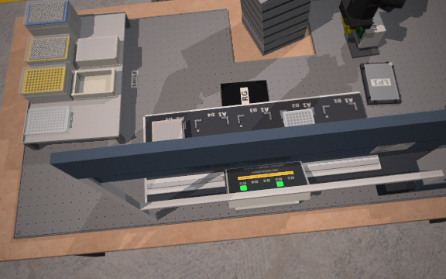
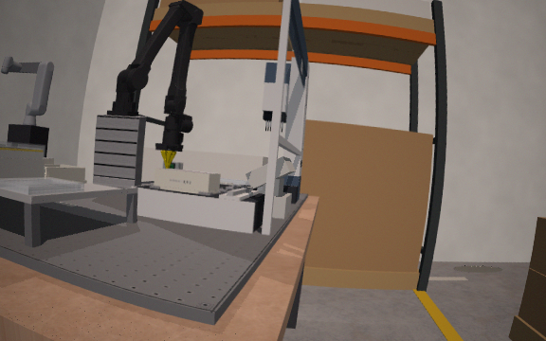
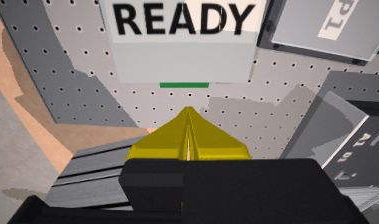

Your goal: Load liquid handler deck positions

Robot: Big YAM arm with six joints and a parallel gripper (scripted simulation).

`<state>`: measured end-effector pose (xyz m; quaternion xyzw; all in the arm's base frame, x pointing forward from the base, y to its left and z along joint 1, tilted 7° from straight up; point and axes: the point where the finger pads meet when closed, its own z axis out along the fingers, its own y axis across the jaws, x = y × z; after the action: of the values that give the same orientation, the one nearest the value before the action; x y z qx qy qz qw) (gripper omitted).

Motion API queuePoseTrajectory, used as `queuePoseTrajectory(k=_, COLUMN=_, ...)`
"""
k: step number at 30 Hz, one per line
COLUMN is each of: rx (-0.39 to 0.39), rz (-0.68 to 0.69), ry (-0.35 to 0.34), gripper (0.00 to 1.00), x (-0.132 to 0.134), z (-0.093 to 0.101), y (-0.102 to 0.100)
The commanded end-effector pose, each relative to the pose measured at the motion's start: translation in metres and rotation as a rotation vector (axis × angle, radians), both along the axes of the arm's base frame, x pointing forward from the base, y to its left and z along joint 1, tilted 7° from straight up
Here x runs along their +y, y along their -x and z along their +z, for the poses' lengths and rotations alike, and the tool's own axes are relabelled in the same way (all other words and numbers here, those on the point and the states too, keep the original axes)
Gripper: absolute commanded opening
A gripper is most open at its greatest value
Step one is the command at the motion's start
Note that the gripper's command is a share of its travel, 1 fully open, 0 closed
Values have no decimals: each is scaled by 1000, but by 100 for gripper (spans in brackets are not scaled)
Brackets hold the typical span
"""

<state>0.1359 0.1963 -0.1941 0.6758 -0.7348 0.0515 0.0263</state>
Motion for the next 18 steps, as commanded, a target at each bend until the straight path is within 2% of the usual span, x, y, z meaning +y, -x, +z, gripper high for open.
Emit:
queuePoseTrajectory(k=1, rx=9, rz=-2, ry=10, gripper=0, x=4, z=-4, y=4)
queuePoseTrajectory(k=10, rx=8, rz=-2, ry=9, gripper=0, x=20, z=-5, y=2)
queuePoseTrajectory(k=14, rx=11, rz=-4, ry=15, gripper=0, x=12, z=-5, y=6)
queuePoseTrajectory(k=18, rx=7, rz=-2, ry=8, gripper=0, x=16, z=-5, y=3)
